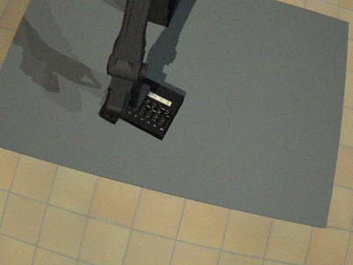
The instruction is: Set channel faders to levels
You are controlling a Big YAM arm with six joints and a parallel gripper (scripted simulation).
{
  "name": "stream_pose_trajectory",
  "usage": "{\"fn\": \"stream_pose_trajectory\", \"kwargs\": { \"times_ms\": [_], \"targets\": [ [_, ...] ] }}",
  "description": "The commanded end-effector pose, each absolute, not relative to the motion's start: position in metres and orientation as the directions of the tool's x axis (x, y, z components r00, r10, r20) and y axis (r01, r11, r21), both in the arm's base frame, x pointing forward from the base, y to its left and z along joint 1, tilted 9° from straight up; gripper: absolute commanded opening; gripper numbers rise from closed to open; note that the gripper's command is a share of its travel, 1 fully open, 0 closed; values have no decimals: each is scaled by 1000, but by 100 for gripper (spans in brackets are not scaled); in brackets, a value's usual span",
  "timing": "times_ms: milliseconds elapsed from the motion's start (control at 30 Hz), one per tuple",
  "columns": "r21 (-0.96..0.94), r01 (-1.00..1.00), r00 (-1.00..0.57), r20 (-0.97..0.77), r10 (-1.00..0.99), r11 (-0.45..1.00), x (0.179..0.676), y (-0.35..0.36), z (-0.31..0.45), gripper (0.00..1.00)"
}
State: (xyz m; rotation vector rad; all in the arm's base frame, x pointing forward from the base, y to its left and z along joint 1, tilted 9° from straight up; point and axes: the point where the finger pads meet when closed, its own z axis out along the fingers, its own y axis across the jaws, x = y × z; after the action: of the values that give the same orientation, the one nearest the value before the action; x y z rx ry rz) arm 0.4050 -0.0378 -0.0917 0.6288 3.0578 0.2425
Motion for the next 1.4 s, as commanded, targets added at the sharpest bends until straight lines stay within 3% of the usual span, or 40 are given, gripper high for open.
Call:
{"fn": "stream_pose_trajectory", "kwargs": {
  "times_ms": [0, 400, 700, 1367],
  "targets": [
    [170, 382, -918, -41, 394, 908, 433, -46, -68, 0],
    [168, 384, -918, -33, 394, 908, 431, -45, -75, 0],
    [167, 384, -919, -21, 393, 908, 383, -22, -82, 0],
    [168, 394, -915, -26, 404, 904, 387, -29, -80, 0]
  ]
}}
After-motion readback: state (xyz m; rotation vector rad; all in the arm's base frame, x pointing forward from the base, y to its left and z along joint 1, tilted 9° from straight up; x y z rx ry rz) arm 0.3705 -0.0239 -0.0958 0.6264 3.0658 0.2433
